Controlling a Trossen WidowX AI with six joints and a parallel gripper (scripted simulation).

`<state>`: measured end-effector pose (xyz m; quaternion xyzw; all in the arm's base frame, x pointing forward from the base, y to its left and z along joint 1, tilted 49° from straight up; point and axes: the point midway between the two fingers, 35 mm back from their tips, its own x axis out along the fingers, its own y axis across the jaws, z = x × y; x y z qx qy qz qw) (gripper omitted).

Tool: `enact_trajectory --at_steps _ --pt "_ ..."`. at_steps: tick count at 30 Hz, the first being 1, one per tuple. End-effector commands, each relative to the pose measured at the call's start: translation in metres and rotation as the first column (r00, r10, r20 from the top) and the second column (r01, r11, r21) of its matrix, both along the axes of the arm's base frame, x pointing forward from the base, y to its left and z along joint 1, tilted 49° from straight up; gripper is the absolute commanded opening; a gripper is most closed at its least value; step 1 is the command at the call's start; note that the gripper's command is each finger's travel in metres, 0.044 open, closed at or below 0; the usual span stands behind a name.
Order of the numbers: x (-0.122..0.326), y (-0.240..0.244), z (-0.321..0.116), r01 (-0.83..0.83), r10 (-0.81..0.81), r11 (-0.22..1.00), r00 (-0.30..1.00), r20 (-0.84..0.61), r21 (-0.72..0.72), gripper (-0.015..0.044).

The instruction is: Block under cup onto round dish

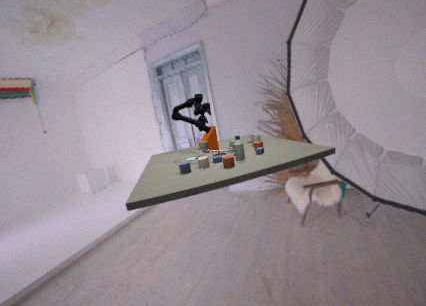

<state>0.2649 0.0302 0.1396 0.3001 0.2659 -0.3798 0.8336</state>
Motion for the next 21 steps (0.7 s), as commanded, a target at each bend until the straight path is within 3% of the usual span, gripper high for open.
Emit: enact_trajectory --at_steps 1,11,21 --pt "-0.008 0.003 -0.016 -0.057 0.05 0.995 0.996 -0.078 -0.086 0.044" --pt "-0.031 0.007 -0.047 -0.24 0.165 0.931 0.949 -0.268 -0.275 0.044" --pt "-0.054 0.005 -0.07 -0.439 0.232 0.79 0.861 -0.453 -0.429 0.044"
